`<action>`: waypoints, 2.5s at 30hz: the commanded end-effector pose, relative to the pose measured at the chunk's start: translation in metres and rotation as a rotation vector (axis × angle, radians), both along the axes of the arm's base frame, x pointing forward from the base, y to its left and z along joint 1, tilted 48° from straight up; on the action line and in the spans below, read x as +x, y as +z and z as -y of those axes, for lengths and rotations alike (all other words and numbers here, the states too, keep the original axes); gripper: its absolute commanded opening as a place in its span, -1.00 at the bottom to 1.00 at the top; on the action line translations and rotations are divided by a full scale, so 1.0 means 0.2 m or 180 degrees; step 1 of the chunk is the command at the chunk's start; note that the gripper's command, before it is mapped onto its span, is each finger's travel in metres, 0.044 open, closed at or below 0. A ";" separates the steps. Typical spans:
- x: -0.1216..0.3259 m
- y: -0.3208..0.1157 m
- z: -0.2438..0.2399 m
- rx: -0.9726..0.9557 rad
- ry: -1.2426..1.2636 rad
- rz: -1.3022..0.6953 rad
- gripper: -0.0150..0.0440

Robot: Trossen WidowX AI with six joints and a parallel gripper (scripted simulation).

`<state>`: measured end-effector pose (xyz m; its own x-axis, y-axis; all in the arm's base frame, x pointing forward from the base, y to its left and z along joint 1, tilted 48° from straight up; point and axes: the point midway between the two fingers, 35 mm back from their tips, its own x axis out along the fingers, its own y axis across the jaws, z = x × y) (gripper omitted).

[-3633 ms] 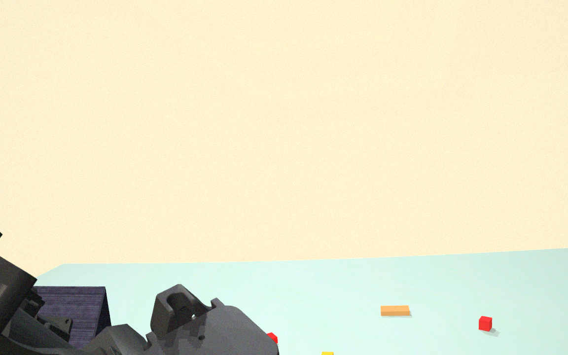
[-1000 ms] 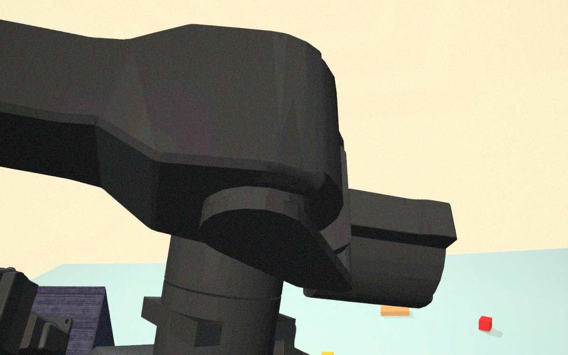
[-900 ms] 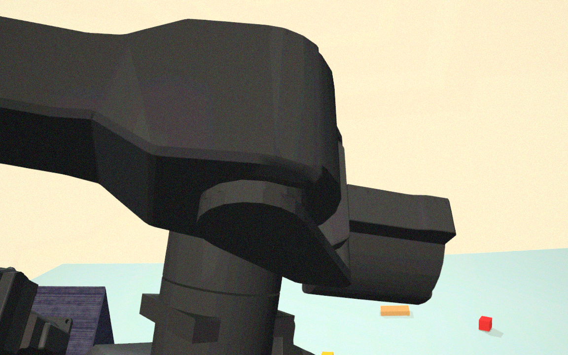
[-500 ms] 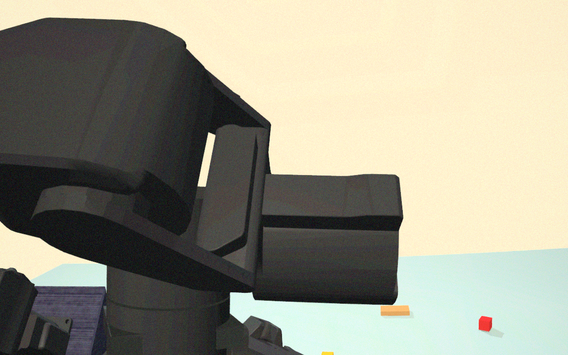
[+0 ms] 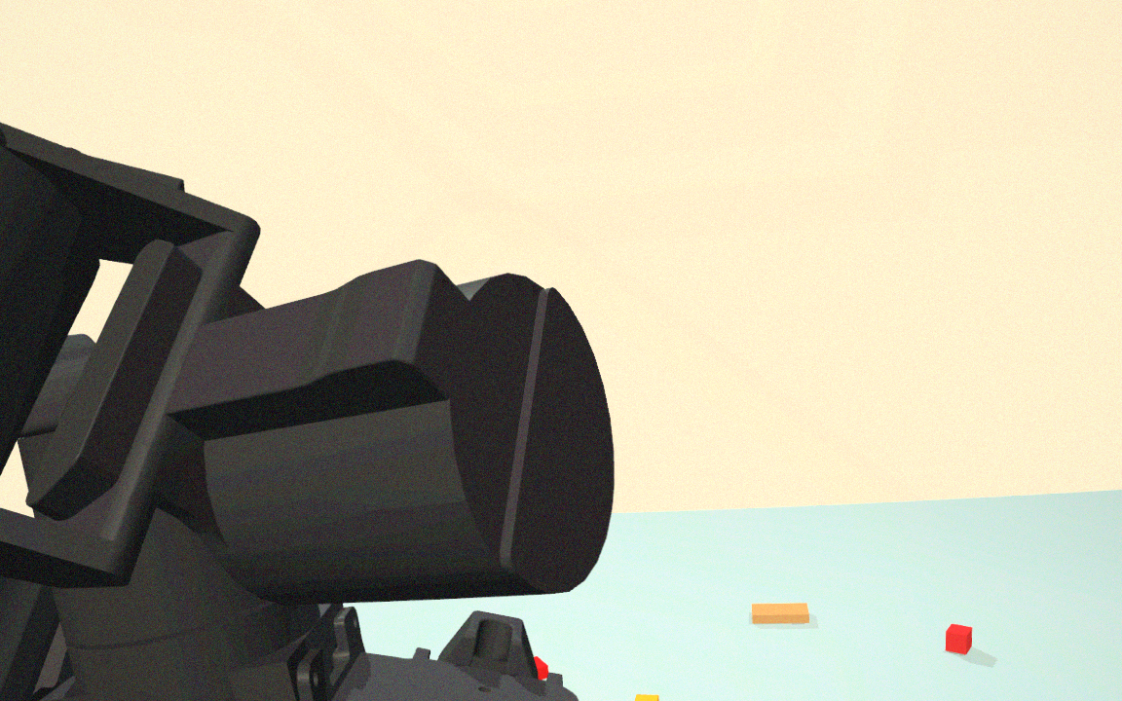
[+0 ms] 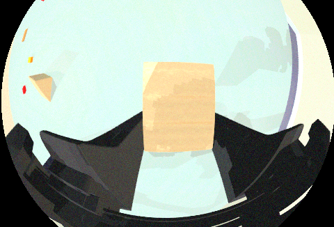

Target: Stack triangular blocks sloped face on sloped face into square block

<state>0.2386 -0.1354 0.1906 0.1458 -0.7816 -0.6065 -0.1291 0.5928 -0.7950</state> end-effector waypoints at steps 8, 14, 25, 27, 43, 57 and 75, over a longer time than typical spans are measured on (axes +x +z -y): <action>0.00 0.03 0.00 0.0193 -0.0090 0.1043 -0.49; 0.00 0.05 0.00 0.0245 -0.0101 0.1399 -0.49; 0.08 -0.07 -0.14 0.0494 -0.0091 0.1359 -0.49; 0.09 -0.10 -0.17 0.0538 -0.0076 0.1324 -0.49; 0.15 -0.32 -0.45 0.0836 -0.0082 0.1142 -0.49; 0.12 -0.51 -0.72 0.0970 -0.0117 0.0994 -0.49; -0.07 -0.73 -1.02 0.0822 -0.0228 0.0937 -0.49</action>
